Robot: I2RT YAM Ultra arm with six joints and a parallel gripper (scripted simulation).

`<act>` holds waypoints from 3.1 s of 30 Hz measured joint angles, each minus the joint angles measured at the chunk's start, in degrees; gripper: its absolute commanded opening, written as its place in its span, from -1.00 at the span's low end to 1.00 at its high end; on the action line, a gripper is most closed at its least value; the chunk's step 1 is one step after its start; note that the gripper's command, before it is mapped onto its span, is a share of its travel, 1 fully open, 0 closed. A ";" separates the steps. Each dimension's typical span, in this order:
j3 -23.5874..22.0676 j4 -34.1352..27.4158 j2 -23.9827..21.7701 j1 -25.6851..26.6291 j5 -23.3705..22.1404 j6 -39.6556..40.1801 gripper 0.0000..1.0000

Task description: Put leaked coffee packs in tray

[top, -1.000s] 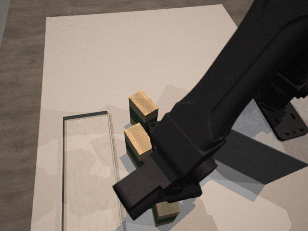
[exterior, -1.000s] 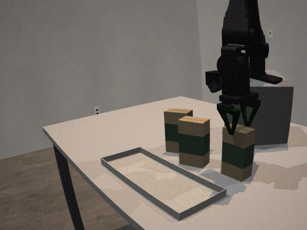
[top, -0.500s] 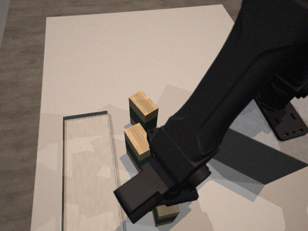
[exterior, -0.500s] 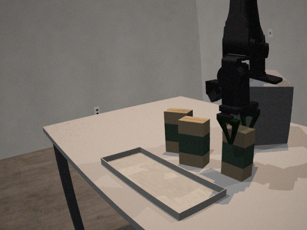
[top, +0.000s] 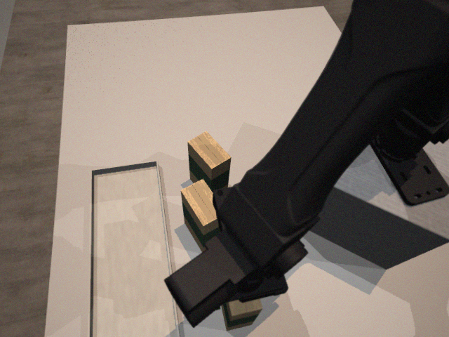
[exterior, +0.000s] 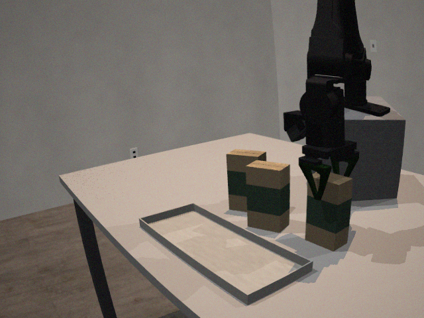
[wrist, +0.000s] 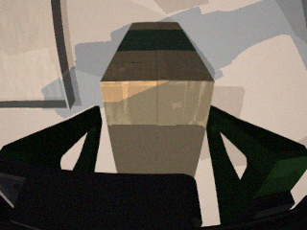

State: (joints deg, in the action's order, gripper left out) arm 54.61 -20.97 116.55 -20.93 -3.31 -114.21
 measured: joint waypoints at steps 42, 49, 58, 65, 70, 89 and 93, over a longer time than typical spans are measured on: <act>-0.04 0.02 0.00 0.00 0.02 -0.02 -0.55; -0.04 0.02 0.00 0.00 0.02 -0.02 -0.55; -0.04 0.02 0.00 0.00 0.02 -0.02 -0.55; -0.04 0.02 0.00 0.00 0.02 -0.02 -0.55; -0.04 0.02 0.00 0.00 0.02 -0.02 -0.55; -0.07 -1.51 -1.64 0.00 0.02 -0.02 -0.55; -0.07 -2.60 -3.28 0.00 0.02 0.00 -0.55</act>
State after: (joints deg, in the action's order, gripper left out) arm 54.54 -23.57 113.27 -20.93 -3.29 -114.21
